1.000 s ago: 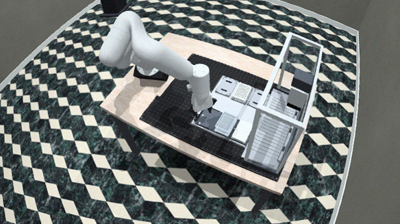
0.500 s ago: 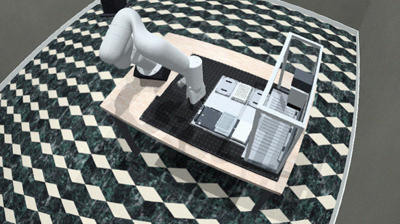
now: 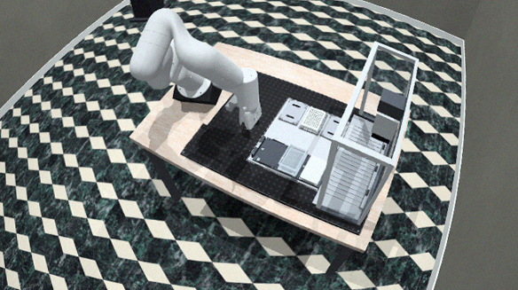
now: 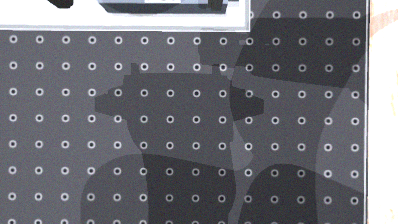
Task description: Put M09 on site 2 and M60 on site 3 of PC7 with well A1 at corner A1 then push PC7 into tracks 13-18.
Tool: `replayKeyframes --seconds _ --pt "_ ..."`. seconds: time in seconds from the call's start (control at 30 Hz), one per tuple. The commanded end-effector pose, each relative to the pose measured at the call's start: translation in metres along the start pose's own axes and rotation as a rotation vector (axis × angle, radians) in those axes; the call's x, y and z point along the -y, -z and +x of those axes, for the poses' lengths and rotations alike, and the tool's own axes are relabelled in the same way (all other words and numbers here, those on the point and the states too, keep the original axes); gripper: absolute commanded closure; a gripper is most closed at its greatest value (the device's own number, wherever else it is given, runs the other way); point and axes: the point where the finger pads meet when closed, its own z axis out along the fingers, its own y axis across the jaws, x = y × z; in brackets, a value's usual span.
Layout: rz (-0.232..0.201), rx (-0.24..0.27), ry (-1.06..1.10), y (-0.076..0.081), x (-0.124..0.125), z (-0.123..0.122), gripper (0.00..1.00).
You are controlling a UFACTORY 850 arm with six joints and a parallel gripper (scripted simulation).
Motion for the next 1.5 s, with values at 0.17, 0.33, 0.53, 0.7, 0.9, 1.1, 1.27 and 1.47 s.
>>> replayKeyframes --seconds 0.17,0.33,0.53,0.7,0.9,1.1,1.27,1.47 --pt "0.000 0.001 0.001 -0.005 0.000 0.000 0.18" --pt "0.000 0.001 0.001 -0.013 0.000 0.000 0.18" --pt "0.000 0.001 0.001 -0.020 0.000 0.000 0.18" --pt "0.000 0.001 0.001 -0.028 0.000 0.000 0.18" --pt "0.000 0.001 0.001 -0.038 0.000 0.000 0.18" --pt "0.000 0.001 0.001 -0.045 0.000 0.000 0.18" --pt "0.000 0.001 0.001 -0.053 0.000 0.000 0.18" --pt "0.000 0.001 0.001 -0.063 0.000 0.000 0.18"
